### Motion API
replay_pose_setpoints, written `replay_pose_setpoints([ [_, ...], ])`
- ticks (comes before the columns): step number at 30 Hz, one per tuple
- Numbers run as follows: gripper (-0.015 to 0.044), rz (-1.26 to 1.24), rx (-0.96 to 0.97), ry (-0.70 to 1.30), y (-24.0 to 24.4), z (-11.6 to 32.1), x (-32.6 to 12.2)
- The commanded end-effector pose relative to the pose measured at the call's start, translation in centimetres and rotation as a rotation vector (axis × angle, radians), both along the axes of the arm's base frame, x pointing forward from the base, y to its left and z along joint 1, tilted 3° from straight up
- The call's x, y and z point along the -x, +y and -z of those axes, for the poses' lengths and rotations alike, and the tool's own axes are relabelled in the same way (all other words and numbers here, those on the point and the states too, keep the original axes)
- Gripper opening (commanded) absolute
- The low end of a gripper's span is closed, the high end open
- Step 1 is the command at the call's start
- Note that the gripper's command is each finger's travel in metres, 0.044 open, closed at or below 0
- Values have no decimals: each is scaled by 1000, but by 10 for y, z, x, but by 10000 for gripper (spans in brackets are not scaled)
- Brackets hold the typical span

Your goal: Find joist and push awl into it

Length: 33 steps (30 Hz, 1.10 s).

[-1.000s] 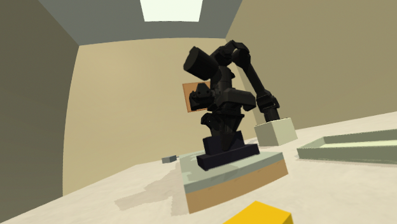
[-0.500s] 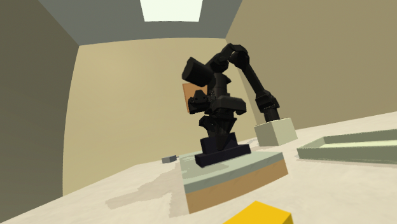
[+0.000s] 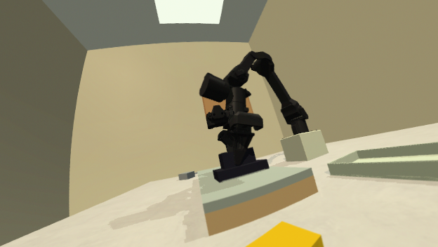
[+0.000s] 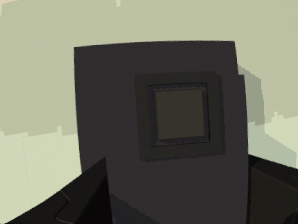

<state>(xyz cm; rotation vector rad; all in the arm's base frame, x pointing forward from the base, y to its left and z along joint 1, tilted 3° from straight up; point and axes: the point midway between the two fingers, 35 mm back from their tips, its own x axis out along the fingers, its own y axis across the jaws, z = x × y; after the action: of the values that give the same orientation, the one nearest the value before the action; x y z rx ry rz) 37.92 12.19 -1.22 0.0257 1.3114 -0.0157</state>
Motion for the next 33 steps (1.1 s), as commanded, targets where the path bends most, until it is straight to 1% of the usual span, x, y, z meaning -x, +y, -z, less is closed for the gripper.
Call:
replay_pose_setpoints([
  [1, 0, 7, 13, 0, -13, 1, 0],
  [33, 0, 7, 20, 0, -79, 1, 2],
])
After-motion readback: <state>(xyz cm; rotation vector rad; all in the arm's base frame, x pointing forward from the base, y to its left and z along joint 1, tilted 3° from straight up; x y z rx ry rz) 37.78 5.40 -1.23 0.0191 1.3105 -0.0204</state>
